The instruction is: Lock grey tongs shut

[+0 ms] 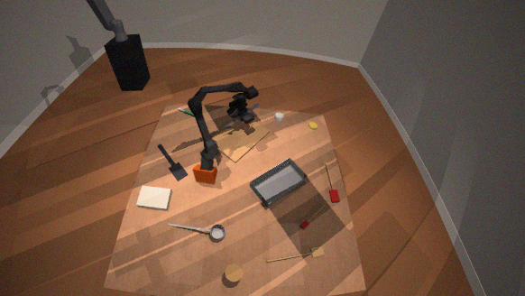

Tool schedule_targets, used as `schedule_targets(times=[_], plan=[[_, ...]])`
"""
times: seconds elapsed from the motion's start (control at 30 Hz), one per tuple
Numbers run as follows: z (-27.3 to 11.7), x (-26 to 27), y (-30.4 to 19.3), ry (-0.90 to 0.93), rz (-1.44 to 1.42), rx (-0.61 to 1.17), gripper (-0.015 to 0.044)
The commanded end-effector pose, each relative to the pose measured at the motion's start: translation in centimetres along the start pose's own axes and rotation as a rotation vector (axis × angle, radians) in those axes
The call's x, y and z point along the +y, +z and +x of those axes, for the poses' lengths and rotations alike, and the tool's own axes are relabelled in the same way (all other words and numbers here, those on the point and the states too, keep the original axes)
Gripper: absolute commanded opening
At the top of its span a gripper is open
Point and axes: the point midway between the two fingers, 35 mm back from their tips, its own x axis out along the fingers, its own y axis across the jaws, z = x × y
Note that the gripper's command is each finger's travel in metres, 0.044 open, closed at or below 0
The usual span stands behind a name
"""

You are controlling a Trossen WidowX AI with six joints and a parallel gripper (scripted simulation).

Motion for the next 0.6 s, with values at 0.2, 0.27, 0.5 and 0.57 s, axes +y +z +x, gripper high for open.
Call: schedule_targets(times=[0.2,0.27,0.5,0.57], plan=[[1.1,0.1,-0.2,-0.002,0.0,-0.011,-0.015],[1.4,0.2,-0.2,-0.001,0.0,-0.014,-0.015],[2.5,0.3,-0.3,0.0,0.003,-0.024,-0.015],[2.8,0.3,-0.3,0.001,0.003,-0.026,-0.015]])
